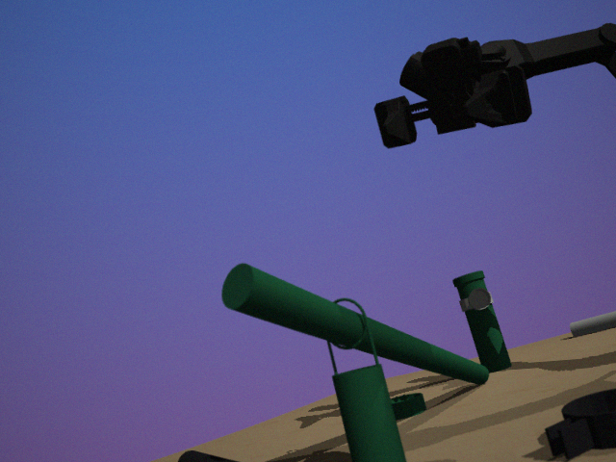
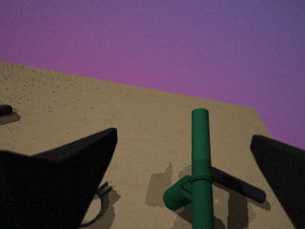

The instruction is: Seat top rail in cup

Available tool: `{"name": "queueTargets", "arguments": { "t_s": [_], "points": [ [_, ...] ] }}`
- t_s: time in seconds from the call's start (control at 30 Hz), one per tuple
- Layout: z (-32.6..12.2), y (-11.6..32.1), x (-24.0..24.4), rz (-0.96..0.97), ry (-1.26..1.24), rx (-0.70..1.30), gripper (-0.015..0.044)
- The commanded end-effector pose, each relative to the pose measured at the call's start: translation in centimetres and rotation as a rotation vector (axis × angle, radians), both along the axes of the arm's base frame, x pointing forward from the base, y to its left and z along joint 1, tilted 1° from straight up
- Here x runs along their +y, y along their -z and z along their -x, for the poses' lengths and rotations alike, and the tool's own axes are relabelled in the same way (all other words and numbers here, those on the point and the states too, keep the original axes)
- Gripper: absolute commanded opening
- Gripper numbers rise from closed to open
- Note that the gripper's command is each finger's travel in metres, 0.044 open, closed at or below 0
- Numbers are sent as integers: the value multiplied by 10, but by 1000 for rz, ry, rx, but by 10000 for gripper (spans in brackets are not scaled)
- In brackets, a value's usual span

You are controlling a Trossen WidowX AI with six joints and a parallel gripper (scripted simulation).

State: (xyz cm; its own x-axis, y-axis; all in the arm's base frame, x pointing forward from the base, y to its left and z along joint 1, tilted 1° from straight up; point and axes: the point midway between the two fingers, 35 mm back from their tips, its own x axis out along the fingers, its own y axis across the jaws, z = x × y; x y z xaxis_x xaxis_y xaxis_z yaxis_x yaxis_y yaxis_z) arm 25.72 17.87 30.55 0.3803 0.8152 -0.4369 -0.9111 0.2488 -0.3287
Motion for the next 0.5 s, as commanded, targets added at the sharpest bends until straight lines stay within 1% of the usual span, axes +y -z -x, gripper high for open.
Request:
{"name": "queueTargets", "arguments": {
  "t_s": [0.0,0.17,0.27,0.37,0.4,0.47],
  "points": [
    [-40,18,-46,41,346,219,440],
    [-73,41,-123,55,841,473,440],
    [-80,52,-174,46,1146,597,440],
    [-78,60,-222,30,1438,689,440],
    [-76,61,-231,27,1489,703,440],
    [-76,62,-234,25,1506,707,440]
  ]
}}
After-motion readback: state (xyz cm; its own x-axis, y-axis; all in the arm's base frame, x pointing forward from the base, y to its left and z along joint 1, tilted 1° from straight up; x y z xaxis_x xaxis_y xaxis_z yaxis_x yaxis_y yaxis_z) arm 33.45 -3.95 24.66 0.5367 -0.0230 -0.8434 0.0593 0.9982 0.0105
